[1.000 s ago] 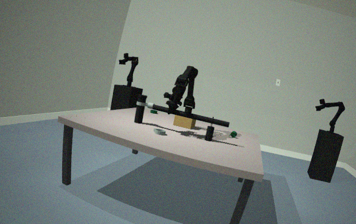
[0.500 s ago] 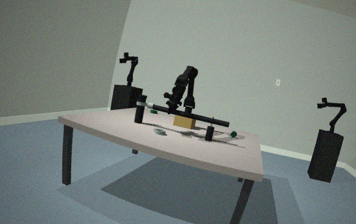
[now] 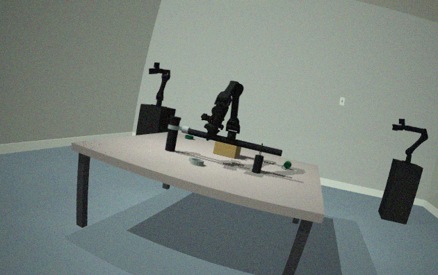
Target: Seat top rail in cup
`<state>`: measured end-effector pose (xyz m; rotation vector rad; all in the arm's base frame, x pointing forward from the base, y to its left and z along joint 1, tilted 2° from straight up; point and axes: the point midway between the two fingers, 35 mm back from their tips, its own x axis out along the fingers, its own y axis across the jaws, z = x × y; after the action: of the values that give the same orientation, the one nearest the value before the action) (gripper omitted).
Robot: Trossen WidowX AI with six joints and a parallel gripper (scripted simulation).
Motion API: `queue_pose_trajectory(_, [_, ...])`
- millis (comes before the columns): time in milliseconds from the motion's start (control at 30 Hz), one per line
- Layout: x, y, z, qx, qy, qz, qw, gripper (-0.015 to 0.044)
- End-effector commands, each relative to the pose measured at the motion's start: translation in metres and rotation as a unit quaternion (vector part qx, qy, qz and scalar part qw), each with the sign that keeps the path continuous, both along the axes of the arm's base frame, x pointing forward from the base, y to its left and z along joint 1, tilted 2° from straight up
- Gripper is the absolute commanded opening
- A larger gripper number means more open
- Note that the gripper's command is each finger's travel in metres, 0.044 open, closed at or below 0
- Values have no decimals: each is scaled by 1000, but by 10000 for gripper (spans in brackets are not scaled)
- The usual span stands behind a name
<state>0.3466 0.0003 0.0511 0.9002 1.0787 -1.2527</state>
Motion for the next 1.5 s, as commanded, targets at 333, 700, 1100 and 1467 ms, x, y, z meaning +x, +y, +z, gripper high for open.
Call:
queue_pose_trajectory(333, [2,-11,4,-4,-1,0,1000,0])
queue_pose_trajectory(700, [3,-15,10,-4,-1,0,1000,0])
queue_pose_trajectory(1100, [5,-20,12,-4,-1,0,1000,0])
queue_pose_trajectory(1467, [6,-26,10,-5,-1,0,1000,0])
